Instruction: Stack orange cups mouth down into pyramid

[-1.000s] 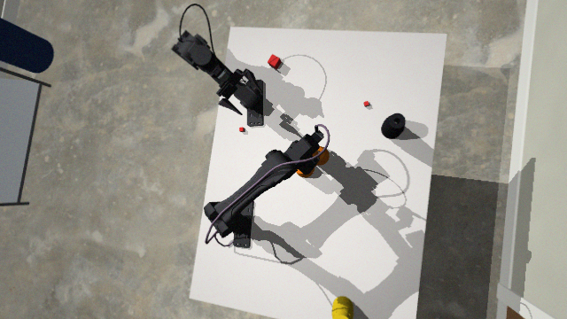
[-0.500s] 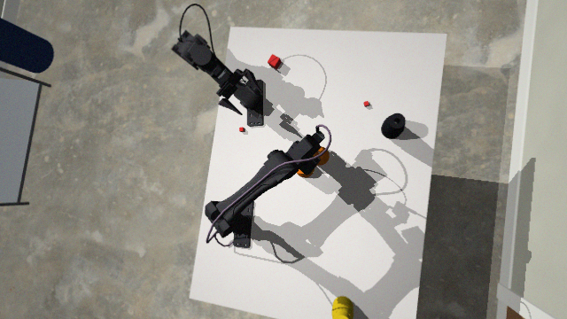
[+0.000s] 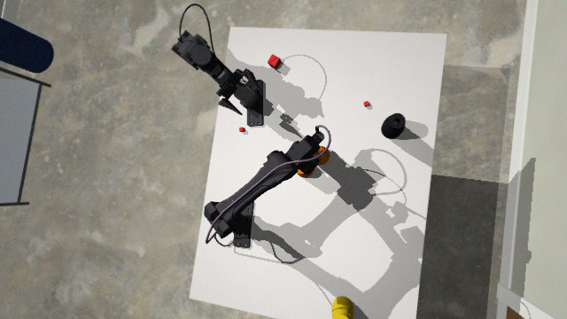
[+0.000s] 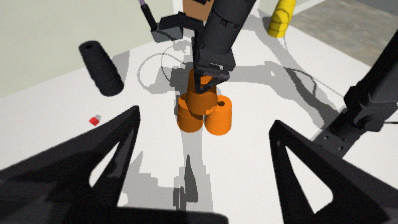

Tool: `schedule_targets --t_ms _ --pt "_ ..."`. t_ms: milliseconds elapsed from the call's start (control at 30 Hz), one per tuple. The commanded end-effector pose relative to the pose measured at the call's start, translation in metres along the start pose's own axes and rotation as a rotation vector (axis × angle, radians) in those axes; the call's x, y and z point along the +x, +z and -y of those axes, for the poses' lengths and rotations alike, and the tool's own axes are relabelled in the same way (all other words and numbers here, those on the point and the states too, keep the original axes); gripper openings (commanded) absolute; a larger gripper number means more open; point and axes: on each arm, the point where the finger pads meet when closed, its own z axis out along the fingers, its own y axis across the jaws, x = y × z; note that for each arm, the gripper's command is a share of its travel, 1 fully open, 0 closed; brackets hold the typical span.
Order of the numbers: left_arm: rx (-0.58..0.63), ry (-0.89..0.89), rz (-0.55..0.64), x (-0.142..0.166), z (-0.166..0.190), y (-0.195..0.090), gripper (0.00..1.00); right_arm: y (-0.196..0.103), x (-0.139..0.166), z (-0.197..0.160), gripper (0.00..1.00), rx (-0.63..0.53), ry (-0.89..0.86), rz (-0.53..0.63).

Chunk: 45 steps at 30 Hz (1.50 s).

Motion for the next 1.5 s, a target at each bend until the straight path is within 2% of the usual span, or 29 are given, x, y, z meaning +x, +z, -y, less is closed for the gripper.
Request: schedule_targets --t_ms 0,167,467,633,933,1200,1300,1367,1467 --pt "-0.004 0.003 0.035 -0.012 -0.001 -0.006 1.0 -0.007 -0.003 0.001 0.0 0.004 -0.008 0.04" --pt "-0.004 0.003 0.035 -0.012 -0.001 -0.006 1.0 -0.006 -0.002 0.001 0.0 0.004 -0.008 0.04" --pt "-0.004 0.003 0.035 -0.012 -0.001 -0.006 1.0 -0.005 -0.002 0.0 1.0 0.004 -0.003 0.028" --pt "-0.004 0.003 0.035 -0.012 -0.001 -0.006 1.0 -0.015 -0.003 0.001 1.0 0.003 -0.007 0.036" --pt "-0.004 0.003 0.035 -0.012 -0.001 -0.006 1.0 -0.069 -0.002 0.0 1.0 -0.001 -0.005 0.037" --pt "-0.046 -0.013 0.093 -0.031 -0.01 -0.001 1.0 -0.07 -0.009 0.007 1.0 0.034 0.02 0.074" --pt "-0.131 -0.035 0.173 -0.064 -0.028 0.015 1.0 -0.07 -0.012 0.007 1.0 0.06 0.031 0.127" --pt "-0.232 -0.059 0.213 -0.087 -0.055 0.037 1.0 -0.072 -0.009 0.007 1.0 0.079 0.042 0.162" --pt "-0.356 -0.081 0.258 -0.106 -0.089 0.054 1.0 -0.075 -0.003 0.005 1.0 0.097 0.049 0.198"
